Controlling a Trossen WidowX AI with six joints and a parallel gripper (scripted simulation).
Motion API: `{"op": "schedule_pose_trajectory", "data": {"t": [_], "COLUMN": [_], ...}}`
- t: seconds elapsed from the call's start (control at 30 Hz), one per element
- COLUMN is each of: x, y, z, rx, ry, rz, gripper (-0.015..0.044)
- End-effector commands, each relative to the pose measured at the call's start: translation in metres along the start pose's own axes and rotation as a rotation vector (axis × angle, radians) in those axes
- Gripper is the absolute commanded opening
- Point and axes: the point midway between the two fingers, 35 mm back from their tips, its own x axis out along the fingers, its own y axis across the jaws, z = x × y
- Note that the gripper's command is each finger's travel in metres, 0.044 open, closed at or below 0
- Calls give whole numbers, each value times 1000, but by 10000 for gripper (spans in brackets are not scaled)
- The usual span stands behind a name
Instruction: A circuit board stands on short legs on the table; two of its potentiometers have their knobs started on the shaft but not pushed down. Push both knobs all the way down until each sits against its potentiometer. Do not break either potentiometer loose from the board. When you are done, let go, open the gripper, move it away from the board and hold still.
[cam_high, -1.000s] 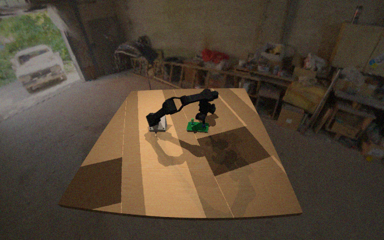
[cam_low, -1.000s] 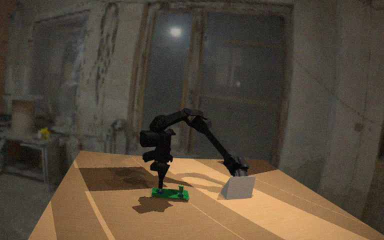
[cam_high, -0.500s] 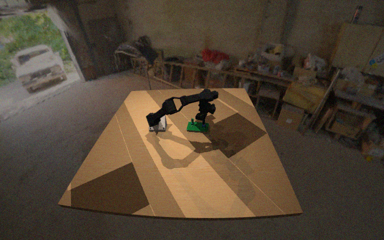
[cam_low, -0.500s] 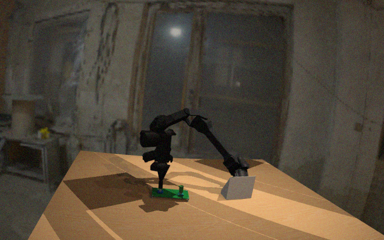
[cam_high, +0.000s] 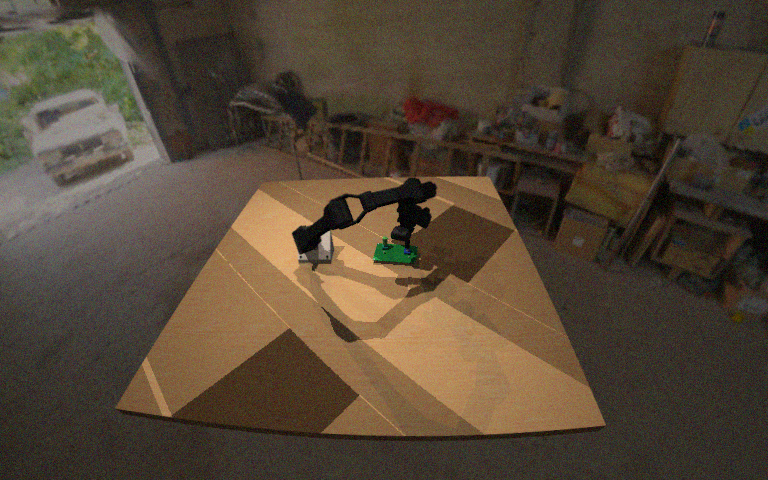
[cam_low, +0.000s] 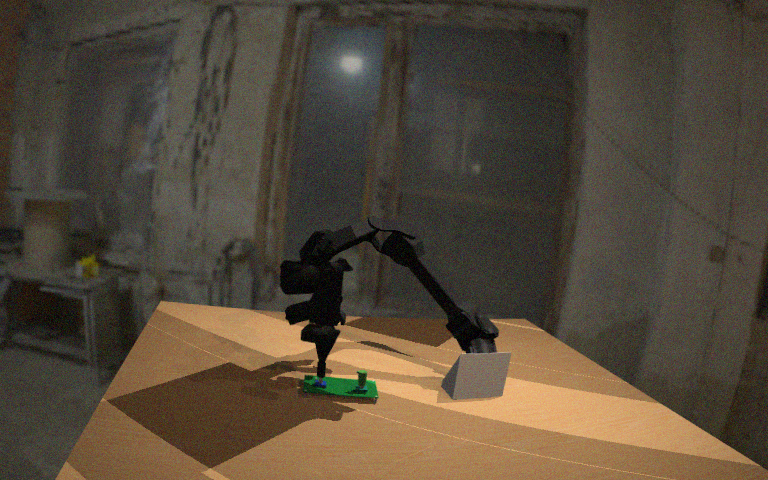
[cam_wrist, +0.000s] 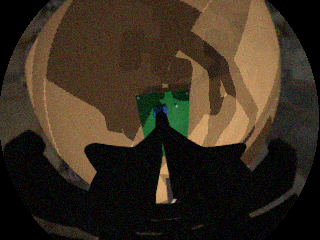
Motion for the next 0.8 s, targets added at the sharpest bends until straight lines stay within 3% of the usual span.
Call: {"op": "schedule_pose_trajectory", "data": {"t": [0.0, 0.77], "x": [11, 15], "y": [-2, -2], "z": [2, 2], "rx": [11, 11], "ry": [10, 10], "rz": [-8, -8], "gripper": [0, 0]}}
